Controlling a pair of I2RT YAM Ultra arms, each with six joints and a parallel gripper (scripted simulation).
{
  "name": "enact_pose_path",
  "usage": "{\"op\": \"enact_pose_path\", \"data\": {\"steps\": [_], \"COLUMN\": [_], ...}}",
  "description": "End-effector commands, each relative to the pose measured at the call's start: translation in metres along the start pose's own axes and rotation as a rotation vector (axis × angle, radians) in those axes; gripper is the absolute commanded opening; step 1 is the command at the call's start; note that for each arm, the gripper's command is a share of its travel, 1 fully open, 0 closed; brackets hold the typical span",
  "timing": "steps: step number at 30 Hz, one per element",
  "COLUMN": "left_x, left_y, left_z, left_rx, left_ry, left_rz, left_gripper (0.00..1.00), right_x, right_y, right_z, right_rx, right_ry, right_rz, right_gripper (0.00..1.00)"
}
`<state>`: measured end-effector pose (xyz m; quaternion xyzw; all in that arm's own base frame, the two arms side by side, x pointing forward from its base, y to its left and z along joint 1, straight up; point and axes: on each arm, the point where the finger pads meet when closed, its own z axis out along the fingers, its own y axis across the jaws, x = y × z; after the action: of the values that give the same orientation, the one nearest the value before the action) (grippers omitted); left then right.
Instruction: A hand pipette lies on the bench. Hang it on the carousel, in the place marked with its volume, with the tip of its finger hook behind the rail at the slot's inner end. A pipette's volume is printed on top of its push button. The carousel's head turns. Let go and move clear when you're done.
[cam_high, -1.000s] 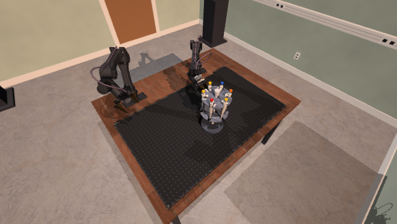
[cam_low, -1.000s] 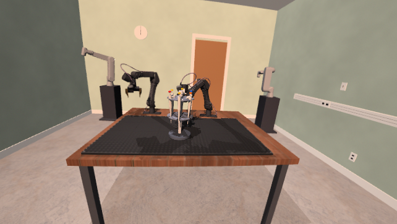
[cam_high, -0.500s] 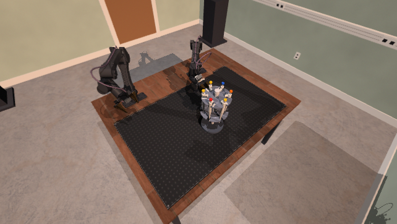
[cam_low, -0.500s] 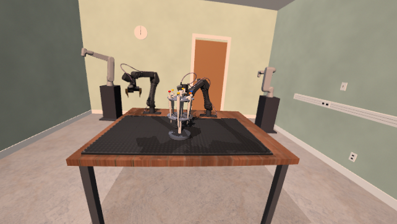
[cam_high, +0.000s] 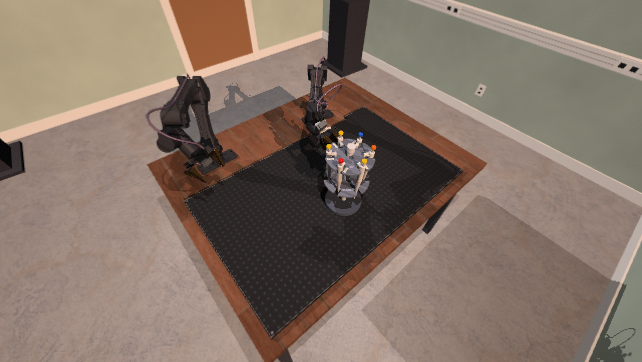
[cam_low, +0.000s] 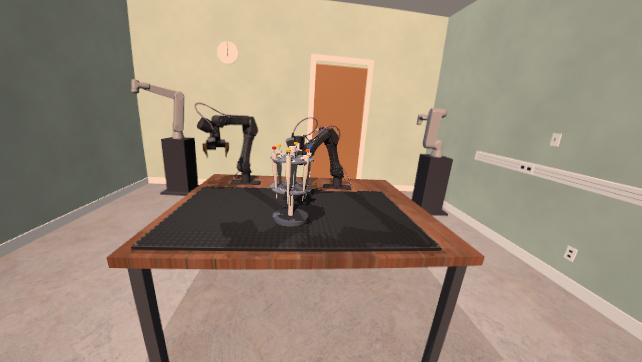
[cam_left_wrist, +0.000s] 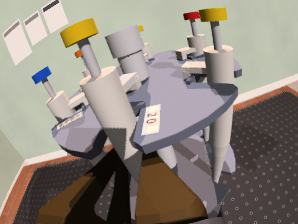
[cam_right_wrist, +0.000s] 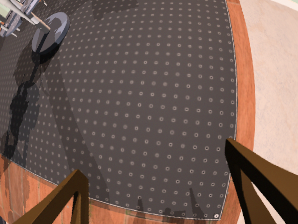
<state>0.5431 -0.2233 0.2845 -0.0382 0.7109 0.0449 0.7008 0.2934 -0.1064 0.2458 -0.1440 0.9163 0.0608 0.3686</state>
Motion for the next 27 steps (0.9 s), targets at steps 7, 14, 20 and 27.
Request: {"op": "enact_pose_path", "data": {"steps": [7, 14, 20, 27], "left_x": [-0.035, -0.035, -0.013, -0.031], "left_y": [0.008, 0.008, -0.002, 0.013], "left_z": [-0.003, -0.003, -0.001, 0.0], "left_rx": [-0.024, -0.024, -0.16, -0.256], "left_ry": [-0.056, -0.056, -0.018, -0.04], "left_rz": [-0.046, -0.046, -0.015, -0.049], "left_gripper": [0.12, 0.12, 0.12, 0.12], "right_x": [-0.007, -0.007, -0.007, -0.007], "right_y": [-0.004, -0.004, -0.004, -0.004], "right_z": [-0.003, -0.003, -0.003, -0.003], "right_rx": [0.006, 0.006, 0.006, 0.006], "right_ry": [-0.026, -0.026, -0.026, -0.026], "right_rz": [-0.014, -0.014, -0.014, -0.014], "right_gripper": [1.0, 1.0, 1.0, 1.0]}}
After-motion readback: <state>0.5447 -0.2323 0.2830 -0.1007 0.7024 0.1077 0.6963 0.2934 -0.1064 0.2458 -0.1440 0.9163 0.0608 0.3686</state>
